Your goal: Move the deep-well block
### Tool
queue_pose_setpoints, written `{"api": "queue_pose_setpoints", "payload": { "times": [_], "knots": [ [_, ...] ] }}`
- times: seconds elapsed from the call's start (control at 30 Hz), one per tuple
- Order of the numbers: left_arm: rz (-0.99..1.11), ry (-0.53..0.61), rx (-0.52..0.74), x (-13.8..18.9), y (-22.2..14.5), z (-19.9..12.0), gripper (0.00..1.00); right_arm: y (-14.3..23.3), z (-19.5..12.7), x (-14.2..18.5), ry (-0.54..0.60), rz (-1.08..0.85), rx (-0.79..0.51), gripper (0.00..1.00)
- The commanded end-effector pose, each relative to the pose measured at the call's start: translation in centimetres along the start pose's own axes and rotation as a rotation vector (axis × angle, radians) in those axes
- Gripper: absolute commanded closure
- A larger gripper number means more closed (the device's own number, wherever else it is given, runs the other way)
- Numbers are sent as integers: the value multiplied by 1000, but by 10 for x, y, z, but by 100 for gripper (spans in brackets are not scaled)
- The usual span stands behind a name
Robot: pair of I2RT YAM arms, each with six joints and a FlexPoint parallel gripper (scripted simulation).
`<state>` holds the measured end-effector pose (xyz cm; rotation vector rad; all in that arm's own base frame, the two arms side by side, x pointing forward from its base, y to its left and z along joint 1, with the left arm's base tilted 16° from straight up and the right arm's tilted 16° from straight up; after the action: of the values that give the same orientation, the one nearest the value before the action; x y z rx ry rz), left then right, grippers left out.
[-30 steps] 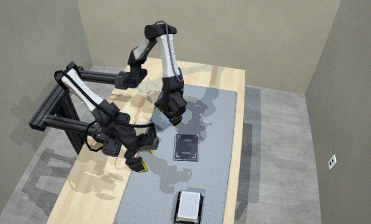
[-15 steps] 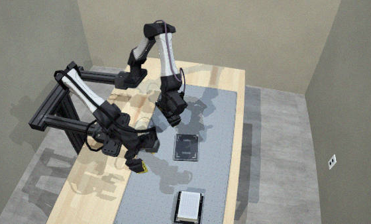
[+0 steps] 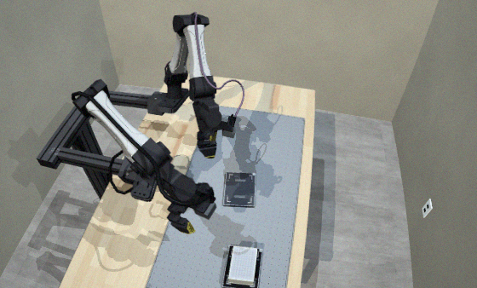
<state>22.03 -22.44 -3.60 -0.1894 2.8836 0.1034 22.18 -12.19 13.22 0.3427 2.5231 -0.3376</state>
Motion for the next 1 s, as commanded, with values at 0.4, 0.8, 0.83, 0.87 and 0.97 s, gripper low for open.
{"api": "queue_pose_setpoints", "payload": {
  "times": [0.4, 0.8, 0.83, 0.87, 0.97],
  "knots": [
    [626, -410, 415, 1, -41, -72, 0, -13, 49, -54, 146, 515, 92, 0],
    [981, -724, 537, 24, -36, -117, 0, -10, 143, -69, 295, 927, 241, 0],
    [981, -724, 537, 24, -36, -117, 0, -10, 143, -69, 295, 927, 241, 0],
    [994, -745, 540, 24, -34, -120, 0, -10, 153, -68, 305, 962, 258, 0],
    [1031, -778, 556, 31, -30, -125, 0, -7, 178, -66, 329, 1042, 301, 0]
  ]
}}
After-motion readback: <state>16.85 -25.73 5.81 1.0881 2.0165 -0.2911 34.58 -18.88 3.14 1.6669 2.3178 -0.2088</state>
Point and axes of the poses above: on each arm, the point where the finger pads meet when closed, its own z axis out along the fingers, its own y axis across the jaws, x = y × z, the point moved 4 cm from there along -z, back along the fingers, and after that the axes turned 4 degrees about z, right-handed, at the moved point
